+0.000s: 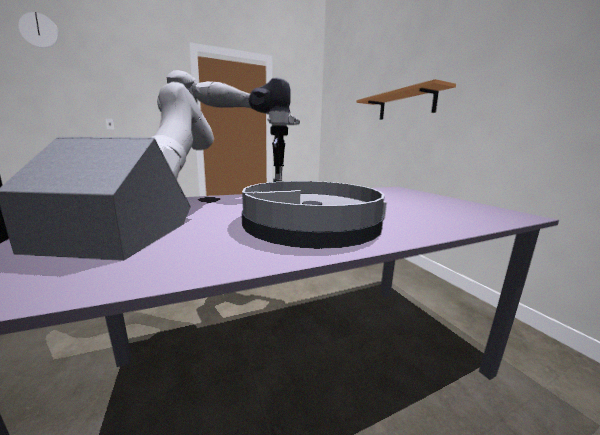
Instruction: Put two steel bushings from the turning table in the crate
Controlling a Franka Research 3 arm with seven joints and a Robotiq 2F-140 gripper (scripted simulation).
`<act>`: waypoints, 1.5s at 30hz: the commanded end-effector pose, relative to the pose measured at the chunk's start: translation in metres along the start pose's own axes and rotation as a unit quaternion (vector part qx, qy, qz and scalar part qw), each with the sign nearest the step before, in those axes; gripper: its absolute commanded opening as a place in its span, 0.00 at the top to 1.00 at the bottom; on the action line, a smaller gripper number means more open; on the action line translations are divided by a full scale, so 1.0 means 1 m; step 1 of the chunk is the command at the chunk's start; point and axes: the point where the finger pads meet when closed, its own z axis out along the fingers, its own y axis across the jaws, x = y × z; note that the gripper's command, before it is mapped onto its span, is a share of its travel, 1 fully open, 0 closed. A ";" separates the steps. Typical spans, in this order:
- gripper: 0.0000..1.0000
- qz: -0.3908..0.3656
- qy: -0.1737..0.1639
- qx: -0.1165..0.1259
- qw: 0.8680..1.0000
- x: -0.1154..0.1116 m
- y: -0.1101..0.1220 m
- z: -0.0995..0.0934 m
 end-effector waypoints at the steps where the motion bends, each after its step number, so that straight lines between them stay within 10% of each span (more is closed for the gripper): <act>1: 1.00 -0.002 0.005 0.002 1.000 0.003 0.000 0.000; 45: 1.00 -0.002 0.005 0.002 1.000 0.005 0.003 0.000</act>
